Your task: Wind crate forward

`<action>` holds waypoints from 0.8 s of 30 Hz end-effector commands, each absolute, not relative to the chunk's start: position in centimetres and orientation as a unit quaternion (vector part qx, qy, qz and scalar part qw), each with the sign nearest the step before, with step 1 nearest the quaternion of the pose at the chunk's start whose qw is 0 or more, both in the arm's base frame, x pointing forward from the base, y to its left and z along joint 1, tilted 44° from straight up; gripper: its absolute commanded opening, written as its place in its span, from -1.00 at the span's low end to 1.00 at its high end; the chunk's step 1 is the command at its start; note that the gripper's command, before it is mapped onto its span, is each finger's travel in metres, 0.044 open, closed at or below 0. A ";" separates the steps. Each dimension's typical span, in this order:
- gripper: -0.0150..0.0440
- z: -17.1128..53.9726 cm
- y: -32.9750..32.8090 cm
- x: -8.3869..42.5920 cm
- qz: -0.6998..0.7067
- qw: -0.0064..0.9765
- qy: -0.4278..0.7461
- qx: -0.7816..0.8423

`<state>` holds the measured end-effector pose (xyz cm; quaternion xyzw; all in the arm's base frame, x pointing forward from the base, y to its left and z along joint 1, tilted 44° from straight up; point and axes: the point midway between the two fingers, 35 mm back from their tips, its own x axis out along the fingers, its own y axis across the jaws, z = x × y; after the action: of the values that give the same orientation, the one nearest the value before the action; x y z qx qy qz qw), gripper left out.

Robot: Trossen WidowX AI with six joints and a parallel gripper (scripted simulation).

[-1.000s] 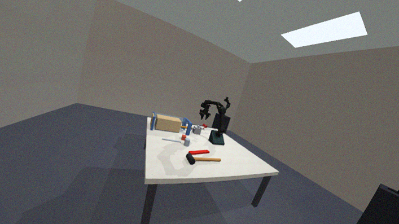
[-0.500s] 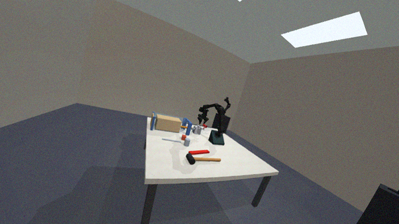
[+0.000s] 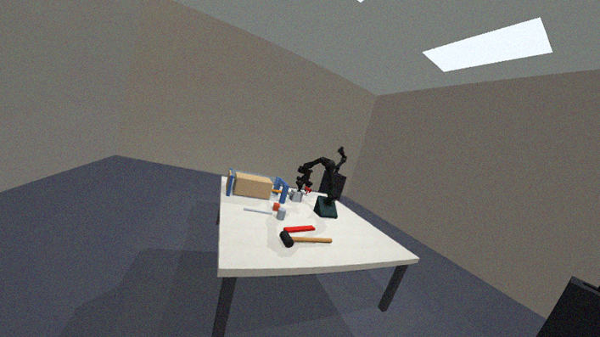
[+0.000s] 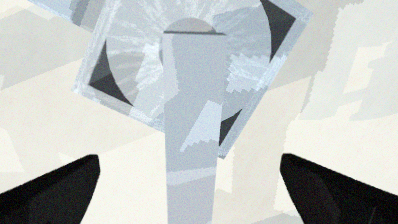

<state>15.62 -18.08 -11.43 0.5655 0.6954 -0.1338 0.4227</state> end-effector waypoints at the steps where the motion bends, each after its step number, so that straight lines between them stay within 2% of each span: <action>1: 1.00 -11.7 -17.8 15.6 -0.134 0.422 0.694 0.568; 10: 1.00 -12.6 -16.9 15.6 -0.134 0.422 0.694 0.568; 22: -0.07 -12.4 -17.3 15.7 -0.135 0.425 0.694 0.565; 24: -0.11 -12.4 -17.3 15.7 -0.135 0.425 0.694 0.565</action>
<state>15.67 -17.26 -12.39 0.5653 0.6947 -0.1344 0.4240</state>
